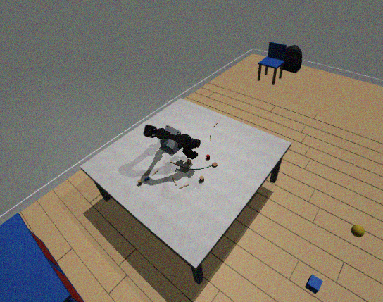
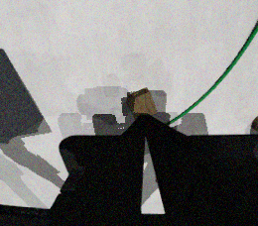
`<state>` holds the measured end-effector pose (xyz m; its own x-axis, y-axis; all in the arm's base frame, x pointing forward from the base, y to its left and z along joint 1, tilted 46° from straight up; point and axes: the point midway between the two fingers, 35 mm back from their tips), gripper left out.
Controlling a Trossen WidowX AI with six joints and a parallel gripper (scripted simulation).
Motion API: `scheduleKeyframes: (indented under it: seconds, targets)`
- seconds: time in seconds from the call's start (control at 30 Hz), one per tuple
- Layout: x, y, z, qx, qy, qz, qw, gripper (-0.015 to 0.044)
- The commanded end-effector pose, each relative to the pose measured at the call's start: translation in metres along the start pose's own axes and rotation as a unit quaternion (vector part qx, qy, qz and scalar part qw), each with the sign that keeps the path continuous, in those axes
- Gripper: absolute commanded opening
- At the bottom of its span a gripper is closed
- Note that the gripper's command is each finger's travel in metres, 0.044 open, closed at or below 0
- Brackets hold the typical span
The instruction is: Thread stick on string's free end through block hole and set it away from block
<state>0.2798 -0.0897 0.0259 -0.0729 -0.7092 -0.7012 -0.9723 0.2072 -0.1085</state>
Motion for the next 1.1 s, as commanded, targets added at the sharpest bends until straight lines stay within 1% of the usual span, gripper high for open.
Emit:
scheduleKeyframes:
  seconds: [0.0, 0.1, 0.4, 0.43, 0.47, 0.77, 1.07]
  targets:
    - [0.0, 0.0, 0.0, 0.0, 0.0, 0.0, 1.0, 0.0]
    - [0.0, 0.0, 0.0, 0.0, 0.0, 0.0, 1.0, 0.0]
    - [0.0, 0.0, 0.0, 0.0, 0.0, 0.0, 1.0, 0.0236]
    - [0.0, 0.0, 0.0, 0.0, 0.0, 0.0, 1.0, 0.0243]
    - [0.0, 0.0, 0.0, 0.0, 0.0, 0.0, 1.0, 0.0243]
    - [0.0, 0.0, 0.0, 0.0, 0.0, 0.0, 1.0, 0.0006]
    - [0.0, 0.0, 0.0, 0.0, 0.0, 0.0, 1.0, 0.0]
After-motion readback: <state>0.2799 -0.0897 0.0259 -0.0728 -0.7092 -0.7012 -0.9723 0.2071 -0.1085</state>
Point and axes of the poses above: the point midway between the two fingers, 35 mm back from their tips, its own x axis out along the fingers, its own y axis across the jaws, z = x × y, and after that the axes turned 4 degrees about -x, right-handed
